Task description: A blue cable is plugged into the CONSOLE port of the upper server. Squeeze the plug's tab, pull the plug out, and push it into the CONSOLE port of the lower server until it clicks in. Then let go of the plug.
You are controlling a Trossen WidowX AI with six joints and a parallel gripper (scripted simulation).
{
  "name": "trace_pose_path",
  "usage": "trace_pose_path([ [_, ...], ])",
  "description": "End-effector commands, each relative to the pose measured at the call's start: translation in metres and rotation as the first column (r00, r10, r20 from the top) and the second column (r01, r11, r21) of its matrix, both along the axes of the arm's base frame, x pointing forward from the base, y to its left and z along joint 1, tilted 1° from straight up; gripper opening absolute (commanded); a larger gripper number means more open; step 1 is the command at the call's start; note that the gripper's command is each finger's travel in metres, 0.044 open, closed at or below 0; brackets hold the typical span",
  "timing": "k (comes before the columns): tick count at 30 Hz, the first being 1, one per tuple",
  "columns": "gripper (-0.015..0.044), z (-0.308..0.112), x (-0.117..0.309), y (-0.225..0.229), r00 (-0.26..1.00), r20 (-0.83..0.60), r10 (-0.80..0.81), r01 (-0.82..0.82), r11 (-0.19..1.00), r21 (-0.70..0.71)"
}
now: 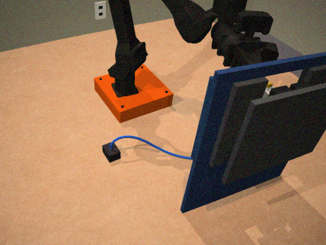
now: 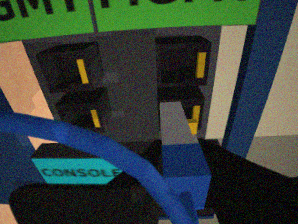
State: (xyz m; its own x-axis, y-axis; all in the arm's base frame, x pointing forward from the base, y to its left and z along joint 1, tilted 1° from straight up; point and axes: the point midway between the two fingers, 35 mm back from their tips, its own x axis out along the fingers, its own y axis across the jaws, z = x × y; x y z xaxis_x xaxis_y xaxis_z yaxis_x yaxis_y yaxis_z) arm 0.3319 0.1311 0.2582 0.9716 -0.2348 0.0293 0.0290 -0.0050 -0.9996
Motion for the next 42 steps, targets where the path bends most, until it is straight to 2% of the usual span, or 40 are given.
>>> trace_pose_path([
  [1,0.0,0.002,-0.004,0.0,1.0,0.004,-0.004,0.004,1.0,0.002],
  [42,0.0,0.001,-0.027,0.013,1.0,0.002,-0.004,0.004,1.0,0.003],
])
